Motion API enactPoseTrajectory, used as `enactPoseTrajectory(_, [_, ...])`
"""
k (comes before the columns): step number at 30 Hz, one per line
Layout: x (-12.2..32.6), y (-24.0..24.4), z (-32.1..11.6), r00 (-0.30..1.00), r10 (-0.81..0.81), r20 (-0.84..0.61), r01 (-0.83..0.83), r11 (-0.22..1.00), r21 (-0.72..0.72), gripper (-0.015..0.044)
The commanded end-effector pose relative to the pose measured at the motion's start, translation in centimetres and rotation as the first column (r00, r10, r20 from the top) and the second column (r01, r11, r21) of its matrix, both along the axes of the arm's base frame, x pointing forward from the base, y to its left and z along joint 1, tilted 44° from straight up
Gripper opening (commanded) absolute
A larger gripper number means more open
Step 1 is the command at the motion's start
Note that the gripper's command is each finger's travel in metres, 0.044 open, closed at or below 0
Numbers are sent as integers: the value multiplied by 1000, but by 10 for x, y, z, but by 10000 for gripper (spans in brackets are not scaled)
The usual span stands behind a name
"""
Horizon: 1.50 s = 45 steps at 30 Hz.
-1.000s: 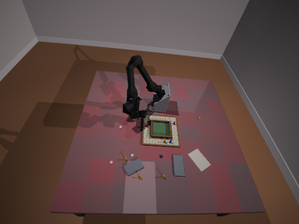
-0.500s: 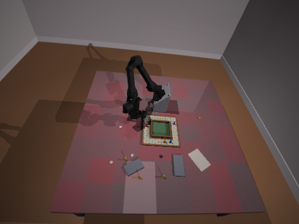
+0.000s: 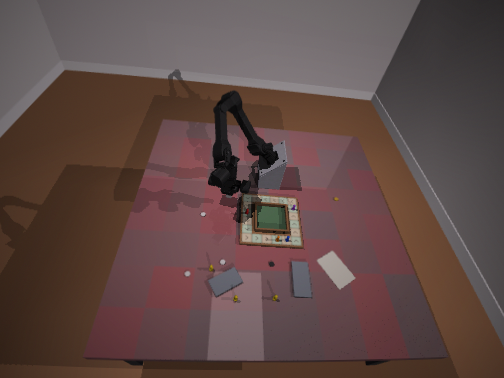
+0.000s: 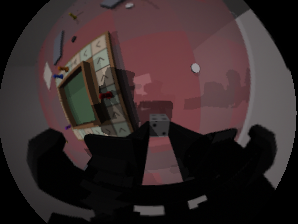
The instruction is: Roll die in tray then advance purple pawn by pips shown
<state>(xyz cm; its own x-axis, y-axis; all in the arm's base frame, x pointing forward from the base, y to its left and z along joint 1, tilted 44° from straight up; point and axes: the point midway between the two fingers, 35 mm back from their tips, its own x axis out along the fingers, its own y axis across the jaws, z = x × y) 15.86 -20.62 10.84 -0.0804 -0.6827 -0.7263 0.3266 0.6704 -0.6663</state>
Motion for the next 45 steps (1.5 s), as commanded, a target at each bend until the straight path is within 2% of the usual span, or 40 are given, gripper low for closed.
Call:
enactPoseTrajectory(1, [0,16,14,1000,-2,-2,2,1000,-3,0])
enactPoseTrajectory(10, [-6,48,46,1000,3,-5,-3,1000,-18,0])
enactPoseTrajectory(15, [-7,50,48,1000,8,-9,-8,1000,-20,0])
enactPoseTrajectory(25, [21,62,21,946,229,-230,-225,973,46,0])
enactPoseTrajectory(35, [53,78,-7,780,465,-419,-439,883,163,0])
enactPoseTrajectory(45, [80,99,-39,522,649,-554,-592,743,312,0])
